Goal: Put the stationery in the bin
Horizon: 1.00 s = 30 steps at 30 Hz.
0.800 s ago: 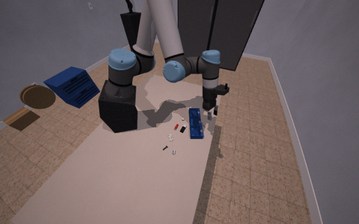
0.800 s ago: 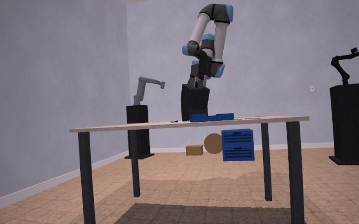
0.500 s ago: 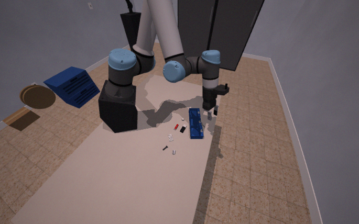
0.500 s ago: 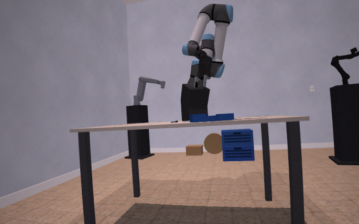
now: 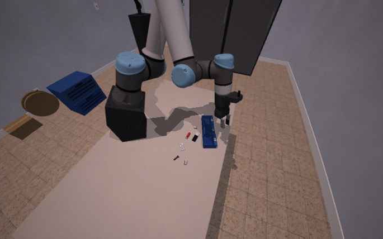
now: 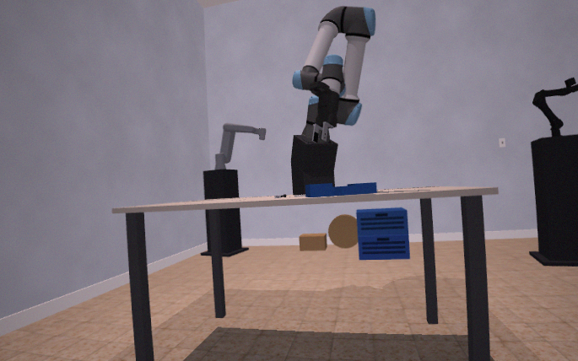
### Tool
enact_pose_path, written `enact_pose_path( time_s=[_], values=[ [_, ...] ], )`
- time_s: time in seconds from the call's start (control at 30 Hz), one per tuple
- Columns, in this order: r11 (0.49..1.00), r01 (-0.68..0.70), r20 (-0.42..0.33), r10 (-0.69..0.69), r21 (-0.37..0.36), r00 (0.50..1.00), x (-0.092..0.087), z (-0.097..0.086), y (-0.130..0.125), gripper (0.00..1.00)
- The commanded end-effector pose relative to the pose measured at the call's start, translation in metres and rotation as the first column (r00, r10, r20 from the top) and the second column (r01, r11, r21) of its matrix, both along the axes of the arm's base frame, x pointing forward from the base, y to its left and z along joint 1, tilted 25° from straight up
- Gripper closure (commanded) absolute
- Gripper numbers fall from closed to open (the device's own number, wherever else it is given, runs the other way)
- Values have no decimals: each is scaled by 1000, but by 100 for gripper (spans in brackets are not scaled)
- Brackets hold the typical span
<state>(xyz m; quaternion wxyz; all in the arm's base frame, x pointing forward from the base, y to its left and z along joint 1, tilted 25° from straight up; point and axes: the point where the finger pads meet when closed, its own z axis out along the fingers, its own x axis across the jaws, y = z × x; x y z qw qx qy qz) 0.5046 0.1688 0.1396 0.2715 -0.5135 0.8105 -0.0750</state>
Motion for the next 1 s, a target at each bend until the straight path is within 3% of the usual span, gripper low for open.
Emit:
enact_pose_path(
  time_s=[0.0, 0.3, 0.8, 0.87, 0.9, 0.97],
  values=[
    [989, 129, -50, -126, 75, 991, -8, -7, -18, 69],
    [958, 254, -104, -241, 136, 965, -15, -13, -30, 69],
    [811, 532, -252, -477, 243, 842, -34, -26, -55, 69],
    [811, 532, -252, -477, 243, 842, -34, -26, -55, 69],
    [774, 579, -281, -513, 256, 811, -39, -29, -60, 69],
    [752, 604, -297, -533, 262, 792, -40, -30, -62, 69]
  ],
)
